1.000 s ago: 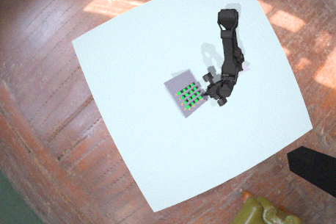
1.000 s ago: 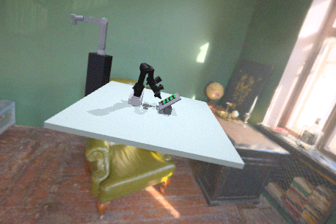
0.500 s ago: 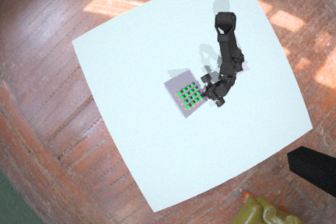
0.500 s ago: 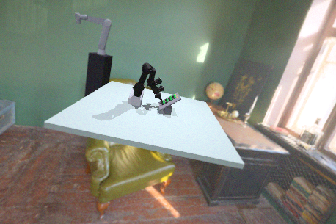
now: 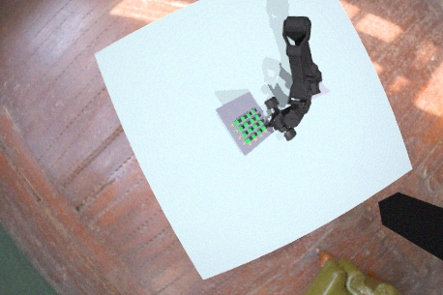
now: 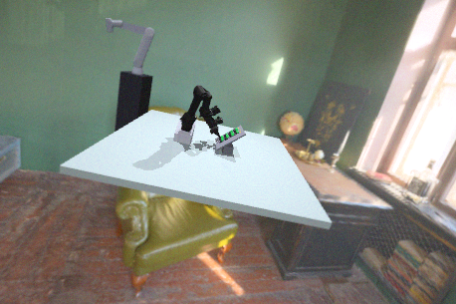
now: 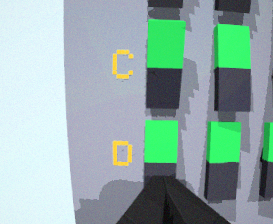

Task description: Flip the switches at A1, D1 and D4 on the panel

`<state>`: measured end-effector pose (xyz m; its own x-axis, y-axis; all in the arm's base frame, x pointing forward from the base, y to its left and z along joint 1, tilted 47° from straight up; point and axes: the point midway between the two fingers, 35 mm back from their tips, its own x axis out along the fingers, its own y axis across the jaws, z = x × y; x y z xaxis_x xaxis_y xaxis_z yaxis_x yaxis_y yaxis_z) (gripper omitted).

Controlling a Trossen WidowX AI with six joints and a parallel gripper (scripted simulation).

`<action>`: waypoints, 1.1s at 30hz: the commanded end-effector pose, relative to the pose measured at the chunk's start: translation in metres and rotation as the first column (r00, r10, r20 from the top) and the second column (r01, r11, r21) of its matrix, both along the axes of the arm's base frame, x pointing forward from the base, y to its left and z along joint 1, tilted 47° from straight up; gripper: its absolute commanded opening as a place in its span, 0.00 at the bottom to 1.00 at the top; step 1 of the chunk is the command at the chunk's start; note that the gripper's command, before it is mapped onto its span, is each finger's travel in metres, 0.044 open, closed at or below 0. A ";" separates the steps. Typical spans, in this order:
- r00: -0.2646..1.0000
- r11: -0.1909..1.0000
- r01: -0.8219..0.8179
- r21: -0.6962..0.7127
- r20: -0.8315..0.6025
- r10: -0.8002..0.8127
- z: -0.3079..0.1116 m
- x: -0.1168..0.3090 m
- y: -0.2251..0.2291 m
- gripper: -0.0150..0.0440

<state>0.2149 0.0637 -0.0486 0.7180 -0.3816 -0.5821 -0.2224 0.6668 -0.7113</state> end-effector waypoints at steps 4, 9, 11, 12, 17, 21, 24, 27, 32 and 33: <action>1.000 1.000 -0.004 -0.003 -0.007 0.004 -0.001 -0.001 -0.001 0.25; 1.000 1.000 -0.004 -0.003 -0.007 0.004 -0.001 -0.001 -0.001 0.25; 1.000 1.000 -0.004 -0.003 -0.007 0.004 -0.001 -0.001 -0.001 0.25; 1.000 1.000 -0.004 -0.003 -0.007 0.004 -0.001 0.000 -0.001 0.25; 1.000 1.000 -0.004 -0.004 -0.007 0.004 -0.002 0.000 -0.001 0.25; 1.000 1.000 -0.004 -0.004 -0.007 0.004 -0.002 0.000 -0.001 0.25; 1.000 1.000 -0.004 -0.004 -0.007 0.004 -0.002 0.001 -0.002 0.25; 1.000 1.000 -0.004 -0.004 -0.007 0.004 -0.002 0.001 -0.002 0.25; 1.000 1.000 -0.004 -0.004 -0.007 0.004 -0.003 0.001 -0.002 0.25; 1.000 1.000 -0.004 -0.004 -0.007 0.004 -0.003 0.001 -0.002 0.25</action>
<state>0.2167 0.0628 -0.0503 0.7189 -0.3806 -0.5817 -0.2231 0.6662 -0.7116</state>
